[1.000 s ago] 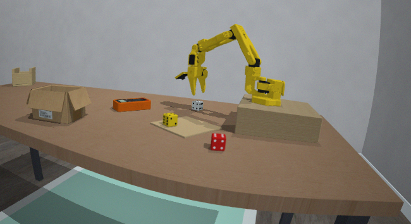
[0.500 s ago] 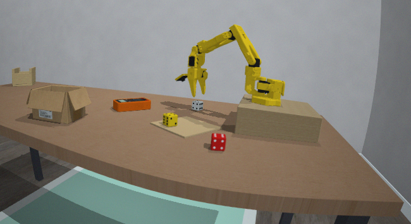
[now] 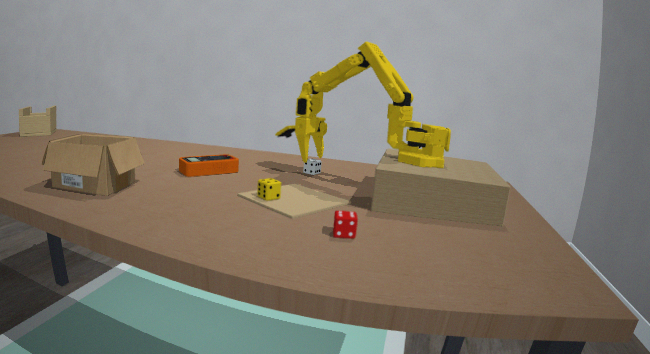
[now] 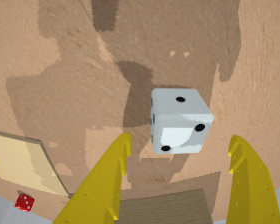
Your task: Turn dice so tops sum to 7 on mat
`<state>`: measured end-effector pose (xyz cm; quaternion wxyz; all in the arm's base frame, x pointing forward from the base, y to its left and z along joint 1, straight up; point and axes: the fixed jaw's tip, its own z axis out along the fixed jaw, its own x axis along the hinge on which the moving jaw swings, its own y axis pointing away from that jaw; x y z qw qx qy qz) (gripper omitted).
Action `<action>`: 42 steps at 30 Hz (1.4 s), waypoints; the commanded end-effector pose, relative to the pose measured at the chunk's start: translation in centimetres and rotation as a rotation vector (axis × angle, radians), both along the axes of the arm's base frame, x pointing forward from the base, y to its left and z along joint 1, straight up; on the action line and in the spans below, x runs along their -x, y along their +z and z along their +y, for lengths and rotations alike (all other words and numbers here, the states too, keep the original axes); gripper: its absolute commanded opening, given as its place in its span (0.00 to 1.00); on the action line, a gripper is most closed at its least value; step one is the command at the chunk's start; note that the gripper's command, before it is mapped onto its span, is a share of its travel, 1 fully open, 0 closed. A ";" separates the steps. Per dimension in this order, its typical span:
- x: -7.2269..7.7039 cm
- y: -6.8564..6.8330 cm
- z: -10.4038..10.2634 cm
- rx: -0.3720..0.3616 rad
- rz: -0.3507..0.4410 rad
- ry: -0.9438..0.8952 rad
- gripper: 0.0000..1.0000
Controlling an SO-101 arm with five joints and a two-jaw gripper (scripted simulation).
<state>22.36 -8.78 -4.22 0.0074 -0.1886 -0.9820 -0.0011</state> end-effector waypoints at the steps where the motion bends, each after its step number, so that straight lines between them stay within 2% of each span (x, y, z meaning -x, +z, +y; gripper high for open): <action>1: 0.2 -1.0 0.3 -0.006 0.012 0.018 0.35; 14: 0.3 -2.1 0.4 -0.006 0.012 0.018 0.35; 28: 0.3 -2.1 0.3 -0.006 0.012 0.018 0.34; 42: 0.4 -2.1 0.0 -0.007 0.012 0.018 0.28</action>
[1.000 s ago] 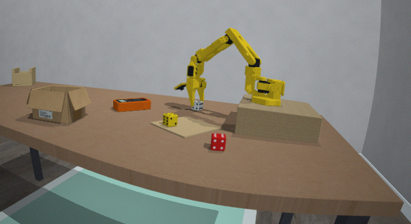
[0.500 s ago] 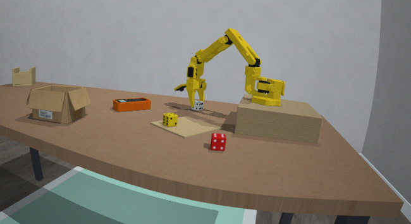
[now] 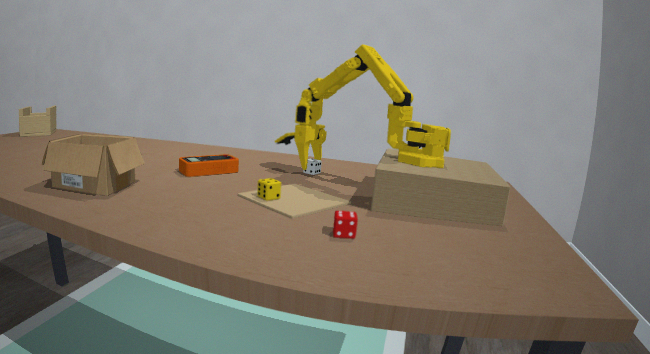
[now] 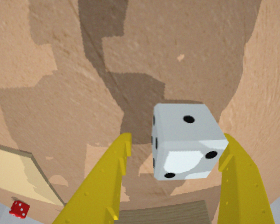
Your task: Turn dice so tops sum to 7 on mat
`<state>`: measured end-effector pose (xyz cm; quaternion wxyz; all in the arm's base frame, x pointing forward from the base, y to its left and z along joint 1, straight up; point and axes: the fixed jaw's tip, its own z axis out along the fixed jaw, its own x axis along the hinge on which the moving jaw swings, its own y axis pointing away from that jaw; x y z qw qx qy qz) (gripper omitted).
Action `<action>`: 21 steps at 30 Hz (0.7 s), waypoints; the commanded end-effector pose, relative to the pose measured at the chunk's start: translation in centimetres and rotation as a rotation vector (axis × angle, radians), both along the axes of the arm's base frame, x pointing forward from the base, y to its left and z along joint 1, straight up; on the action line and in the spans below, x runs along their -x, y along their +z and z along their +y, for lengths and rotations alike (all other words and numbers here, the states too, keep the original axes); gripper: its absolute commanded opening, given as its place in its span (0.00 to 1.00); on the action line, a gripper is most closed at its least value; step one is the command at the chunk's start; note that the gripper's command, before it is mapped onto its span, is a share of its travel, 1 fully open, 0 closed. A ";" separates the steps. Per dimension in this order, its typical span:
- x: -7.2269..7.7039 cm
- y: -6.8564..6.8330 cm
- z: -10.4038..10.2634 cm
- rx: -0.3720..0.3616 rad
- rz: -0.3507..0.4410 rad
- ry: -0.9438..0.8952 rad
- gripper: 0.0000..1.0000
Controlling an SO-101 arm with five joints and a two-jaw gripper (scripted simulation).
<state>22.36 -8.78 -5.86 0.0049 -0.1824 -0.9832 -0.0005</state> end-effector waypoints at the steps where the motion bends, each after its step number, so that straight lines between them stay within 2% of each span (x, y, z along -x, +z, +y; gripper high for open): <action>1: 0.4 -0.5 0.0 -0.009 0.016 0.005 0.27; 11: 0.6 -0.5 -0.4 -0.009 0.016 0.005 0.20; 21: 0.7 -0.5 -0.6 -0.009 0.016 0.005 0.16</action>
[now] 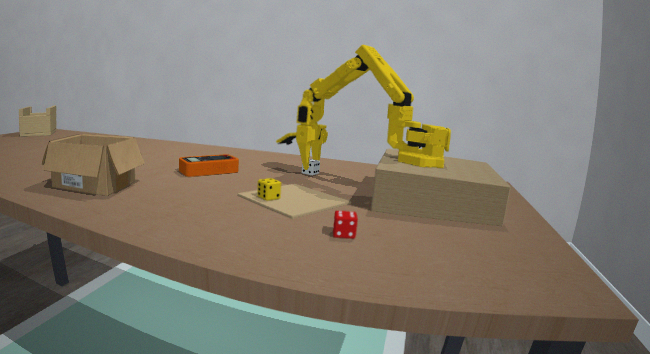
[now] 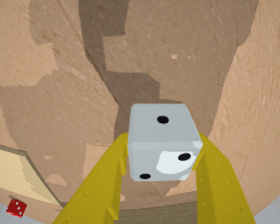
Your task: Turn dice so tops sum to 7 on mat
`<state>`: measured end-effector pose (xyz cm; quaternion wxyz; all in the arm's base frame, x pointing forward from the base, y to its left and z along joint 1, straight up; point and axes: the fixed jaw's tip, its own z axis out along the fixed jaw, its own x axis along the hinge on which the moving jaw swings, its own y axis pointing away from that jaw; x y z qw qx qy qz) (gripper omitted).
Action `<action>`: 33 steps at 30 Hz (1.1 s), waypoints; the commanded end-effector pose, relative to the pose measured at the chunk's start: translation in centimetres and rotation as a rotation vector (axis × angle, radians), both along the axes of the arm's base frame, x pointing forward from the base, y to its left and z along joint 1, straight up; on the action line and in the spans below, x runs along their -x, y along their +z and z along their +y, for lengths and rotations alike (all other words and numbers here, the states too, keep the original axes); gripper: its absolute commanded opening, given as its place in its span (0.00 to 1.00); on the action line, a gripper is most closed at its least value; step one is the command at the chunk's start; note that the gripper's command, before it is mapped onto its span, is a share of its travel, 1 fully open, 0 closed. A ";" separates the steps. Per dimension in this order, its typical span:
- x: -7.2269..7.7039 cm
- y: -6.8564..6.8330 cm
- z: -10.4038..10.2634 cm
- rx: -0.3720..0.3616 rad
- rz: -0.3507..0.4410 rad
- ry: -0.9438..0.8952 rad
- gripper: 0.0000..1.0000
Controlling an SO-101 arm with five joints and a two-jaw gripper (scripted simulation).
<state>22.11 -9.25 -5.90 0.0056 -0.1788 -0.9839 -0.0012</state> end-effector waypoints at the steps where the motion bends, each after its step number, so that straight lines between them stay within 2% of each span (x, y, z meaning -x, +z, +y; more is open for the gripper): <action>1: 0.4 -0.5 -0.1 -0.008 0.015 -0.002 0.16; 12: 0.4 -0.5 -0.2 -0.008 0.015 -0.002 0.15; 22: 0.4 -0.5 -0.2 -0.008 0.015 -0.002 0.00; 33: 0.4 0.0 -0.1 -0.008 0.015 -0.002 0.00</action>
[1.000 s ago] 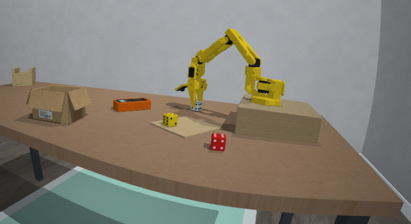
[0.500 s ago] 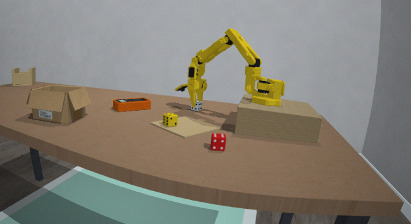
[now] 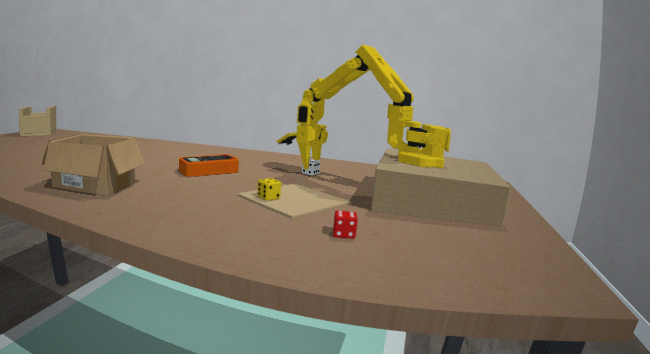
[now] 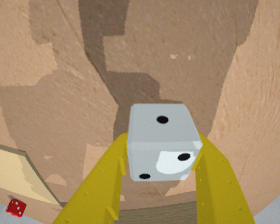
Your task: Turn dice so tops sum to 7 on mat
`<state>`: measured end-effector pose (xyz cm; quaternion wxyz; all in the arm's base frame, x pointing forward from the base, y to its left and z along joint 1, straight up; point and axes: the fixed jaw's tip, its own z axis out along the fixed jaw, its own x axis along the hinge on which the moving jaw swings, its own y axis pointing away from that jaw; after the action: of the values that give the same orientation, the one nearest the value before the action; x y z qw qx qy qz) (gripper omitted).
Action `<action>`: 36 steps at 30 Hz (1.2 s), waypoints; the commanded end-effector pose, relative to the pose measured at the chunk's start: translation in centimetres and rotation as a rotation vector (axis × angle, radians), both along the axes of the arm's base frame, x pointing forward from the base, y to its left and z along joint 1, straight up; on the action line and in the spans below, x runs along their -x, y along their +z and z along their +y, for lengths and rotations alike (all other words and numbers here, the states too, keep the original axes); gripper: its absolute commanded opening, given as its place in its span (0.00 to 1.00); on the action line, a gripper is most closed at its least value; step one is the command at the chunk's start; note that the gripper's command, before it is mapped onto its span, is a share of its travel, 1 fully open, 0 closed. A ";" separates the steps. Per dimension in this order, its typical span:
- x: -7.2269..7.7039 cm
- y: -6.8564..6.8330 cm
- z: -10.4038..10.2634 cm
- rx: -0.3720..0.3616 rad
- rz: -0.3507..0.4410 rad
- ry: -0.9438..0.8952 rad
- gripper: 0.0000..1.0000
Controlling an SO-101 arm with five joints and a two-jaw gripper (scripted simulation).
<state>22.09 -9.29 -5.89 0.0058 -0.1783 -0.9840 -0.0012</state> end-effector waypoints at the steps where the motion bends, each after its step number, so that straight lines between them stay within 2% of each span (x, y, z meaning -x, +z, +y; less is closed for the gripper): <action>1: 0.3 0.1 -0.1 -0.007 0.014 -0.003 0.00; 8: 0.1 2.0 0.1 -0.007 0.015 -0.003 0.00; 10: 0.1 2.0 0.1 -0.007 0.015 -0.003 0.00; 19: 0.1 4.3 0.3 -0.007 0.015 -0.003 0.00; 31: 0.1 4.6 0.5 -0.007 0.015 0.003 0.00; 36: -0.3 4.5 1.6 -0.007 0.015 0.053 0.00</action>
<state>21.80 -8.52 -1.80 0.0225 -0.1687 -0.9854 -0.0047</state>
